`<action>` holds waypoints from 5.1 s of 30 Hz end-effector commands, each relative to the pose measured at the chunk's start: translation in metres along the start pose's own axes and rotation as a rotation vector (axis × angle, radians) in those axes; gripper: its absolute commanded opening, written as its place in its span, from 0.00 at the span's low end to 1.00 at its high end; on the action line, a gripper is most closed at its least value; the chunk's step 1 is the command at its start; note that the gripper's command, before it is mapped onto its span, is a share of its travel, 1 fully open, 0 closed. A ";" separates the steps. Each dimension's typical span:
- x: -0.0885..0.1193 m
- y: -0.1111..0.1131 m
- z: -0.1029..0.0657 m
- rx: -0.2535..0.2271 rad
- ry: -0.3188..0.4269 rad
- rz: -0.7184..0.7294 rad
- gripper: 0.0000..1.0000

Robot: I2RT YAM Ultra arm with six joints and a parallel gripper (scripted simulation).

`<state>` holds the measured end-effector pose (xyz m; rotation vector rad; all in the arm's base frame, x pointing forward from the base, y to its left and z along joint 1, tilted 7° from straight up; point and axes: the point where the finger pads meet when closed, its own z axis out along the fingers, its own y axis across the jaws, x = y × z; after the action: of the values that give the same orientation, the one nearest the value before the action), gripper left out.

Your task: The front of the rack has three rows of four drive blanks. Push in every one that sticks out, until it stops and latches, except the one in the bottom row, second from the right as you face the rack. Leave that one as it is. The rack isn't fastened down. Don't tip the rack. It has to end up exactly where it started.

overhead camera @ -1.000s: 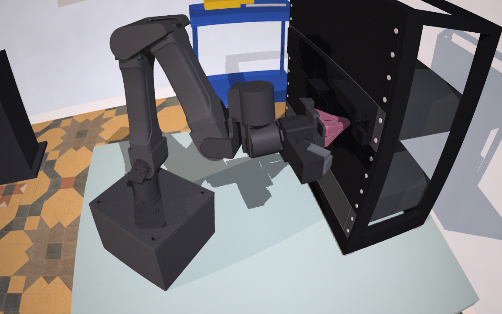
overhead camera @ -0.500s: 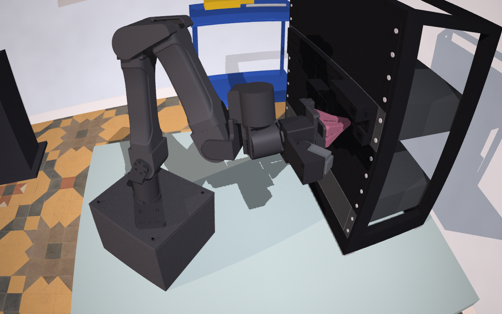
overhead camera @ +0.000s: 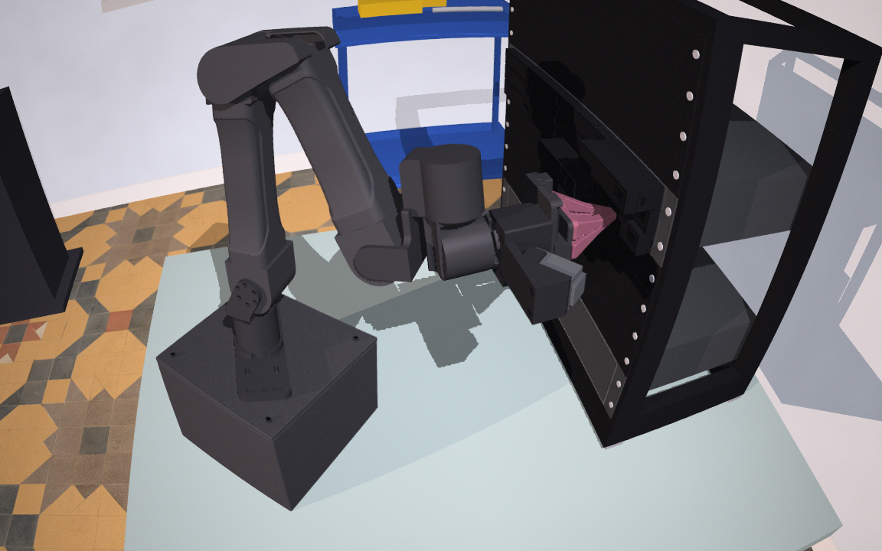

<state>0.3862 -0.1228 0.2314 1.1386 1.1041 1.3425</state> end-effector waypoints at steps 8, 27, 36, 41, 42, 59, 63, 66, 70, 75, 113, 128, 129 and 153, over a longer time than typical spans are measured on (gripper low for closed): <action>-0.026 -0.014 0.010 0.049 -0.076 0.023 0.00; -0.028 -0.017 0.011 0.049 -0.076 0.023 0.00; -0.028 -0.017 0.011 0.049 -0.076 0.023 0.00; -0.030 -0.020 0.014 0.049 -0.076 0.023 0.00; -0.030 -0.020 0.014 0.049 -0.076 0.023 0.00; -0.031 -0.020 0.014 0.049 -0.076 0.023 0.00; -0.031 -0.020 0.014 0.049 -0.076 0.023 0.00; -0.031 -0.020 0.014 0.049 -0.076 0.023 0.00; -0.032 -0.022 0.016 0.049 -0.076 0.023 0.00; -0.034 -0.024 0.019 0.049 -0.076 0.023 0.00; -0.024 -0.025 -0.030 0.055 -0.066 0.039 0.00; -0.024 -0.006 -0.088 0.009 -0.056 -0.010 0.00; -0.024 -0.006 -0.088 0.009 -0.056 -0.010 0.00; -0.008 0.040 -0.093 0.024 -0.068 -0.002 0.00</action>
<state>0.2910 -0.1323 0.2444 1.1598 1.0740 1.3059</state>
